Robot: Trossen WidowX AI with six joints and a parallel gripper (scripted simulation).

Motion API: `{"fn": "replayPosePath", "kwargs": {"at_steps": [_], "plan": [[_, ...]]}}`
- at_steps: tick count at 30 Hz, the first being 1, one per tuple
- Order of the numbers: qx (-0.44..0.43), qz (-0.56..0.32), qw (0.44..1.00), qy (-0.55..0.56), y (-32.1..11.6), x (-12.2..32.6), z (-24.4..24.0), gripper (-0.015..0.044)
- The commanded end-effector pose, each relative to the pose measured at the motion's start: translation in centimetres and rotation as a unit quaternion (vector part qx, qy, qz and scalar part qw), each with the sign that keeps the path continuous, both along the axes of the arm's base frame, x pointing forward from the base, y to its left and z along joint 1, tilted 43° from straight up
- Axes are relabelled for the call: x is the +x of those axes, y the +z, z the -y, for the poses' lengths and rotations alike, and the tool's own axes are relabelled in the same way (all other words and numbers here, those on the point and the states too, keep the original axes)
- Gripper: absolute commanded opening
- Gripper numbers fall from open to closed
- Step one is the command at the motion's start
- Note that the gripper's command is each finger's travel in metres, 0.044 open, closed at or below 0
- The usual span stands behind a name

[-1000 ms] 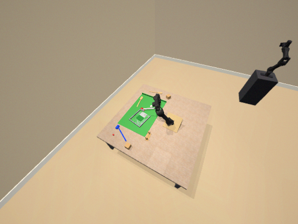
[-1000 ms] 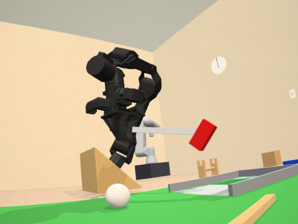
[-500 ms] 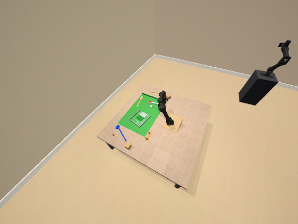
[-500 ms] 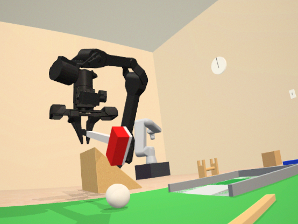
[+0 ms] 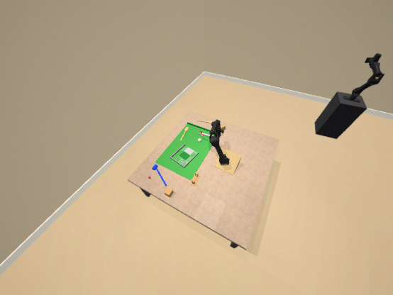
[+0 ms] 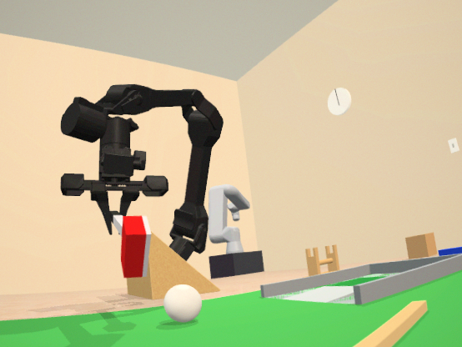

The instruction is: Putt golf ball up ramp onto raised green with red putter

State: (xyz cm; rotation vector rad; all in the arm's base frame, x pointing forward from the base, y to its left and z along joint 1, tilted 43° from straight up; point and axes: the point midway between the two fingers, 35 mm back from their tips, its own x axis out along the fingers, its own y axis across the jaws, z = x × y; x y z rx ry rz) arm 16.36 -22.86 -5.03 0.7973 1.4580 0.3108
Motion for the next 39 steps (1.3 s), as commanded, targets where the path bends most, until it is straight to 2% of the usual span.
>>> {"fn": "replayPosePath", "kwargs": {"at_steps": [1, 26, 39], "plan": [[0.006, 0.0, 1.0, -0.003, -1.1, 0.2, -1.3, 0.0], [0.007, 0.001, 1.0, -0.003, -3.8, 0.7, -3.6, 0.0], [0.004, -0.001, 1.0, 0.001, -3.8, 0.6, -3.2, 0.0]]}}
